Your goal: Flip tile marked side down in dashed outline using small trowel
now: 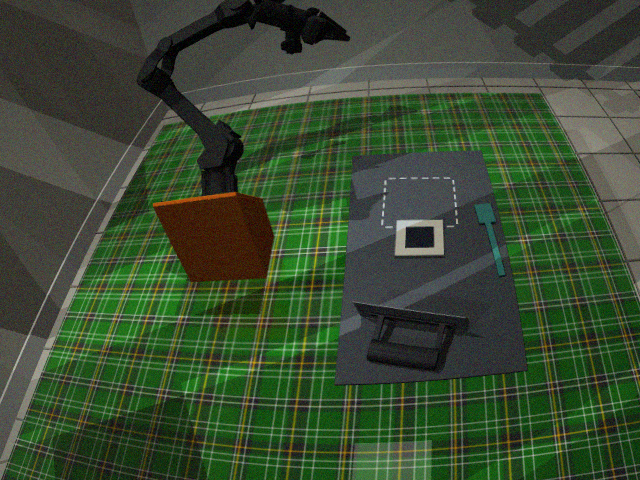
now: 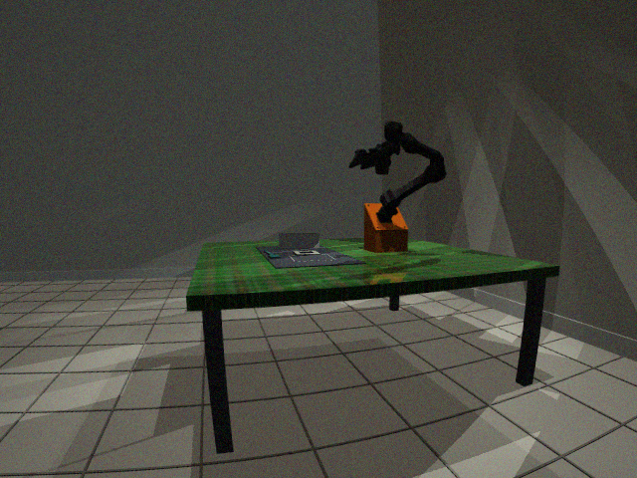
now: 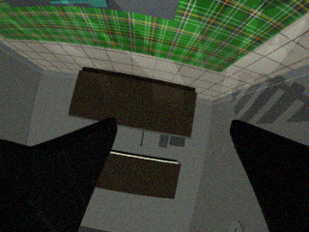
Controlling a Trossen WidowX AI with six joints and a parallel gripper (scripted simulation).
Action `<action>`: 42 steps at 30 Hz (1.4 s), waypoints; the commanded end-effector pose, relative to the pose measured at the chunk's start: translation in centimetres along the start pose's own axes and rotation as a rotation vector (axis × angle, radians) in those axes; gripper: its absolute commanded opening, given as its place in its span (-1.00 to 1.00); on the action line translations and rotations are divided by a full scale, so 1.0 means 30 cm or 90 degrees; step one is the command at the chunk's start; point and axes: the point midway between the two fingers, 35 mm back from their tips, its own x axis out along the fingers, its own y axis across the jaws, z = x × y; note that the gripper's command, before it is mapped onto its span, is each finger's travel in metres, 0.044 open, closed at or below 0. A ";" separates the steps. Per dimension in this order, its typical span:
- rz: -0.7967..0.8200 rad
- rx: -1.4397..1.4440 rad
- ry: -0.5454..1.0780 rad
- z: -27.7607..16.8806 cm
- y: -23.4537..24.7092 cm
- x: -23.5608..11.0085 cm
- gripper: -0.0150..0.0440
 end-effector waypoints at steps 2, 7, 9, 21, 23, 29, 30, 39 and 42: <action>0.004 0.013 -0.003 -0.001 0.006 0.007 0.69; 0.031 0.104 -0.023 -0.005 0.049 0.054 0.24; 0.043 0.143 -0.030 -0.007 0.068 0.073 0.06; 0.122 0.374 -0.058 -0.009 0.197 0.178 -0.15; 0.134 0.408 -0.060 -0.009 0.217 0.192 -0.15; 0.170 0.505 -0.064 -0.007 0.279 0.233 -0.15; 0.177 0.522 -0.064 -0.006 0.291 0.240 -0.15; 0.241 0.687 -0.067 0.015 0.400 0.305 -0.15; 0.266 0.742 -0.065 0.024 0.441 0.322 -0.15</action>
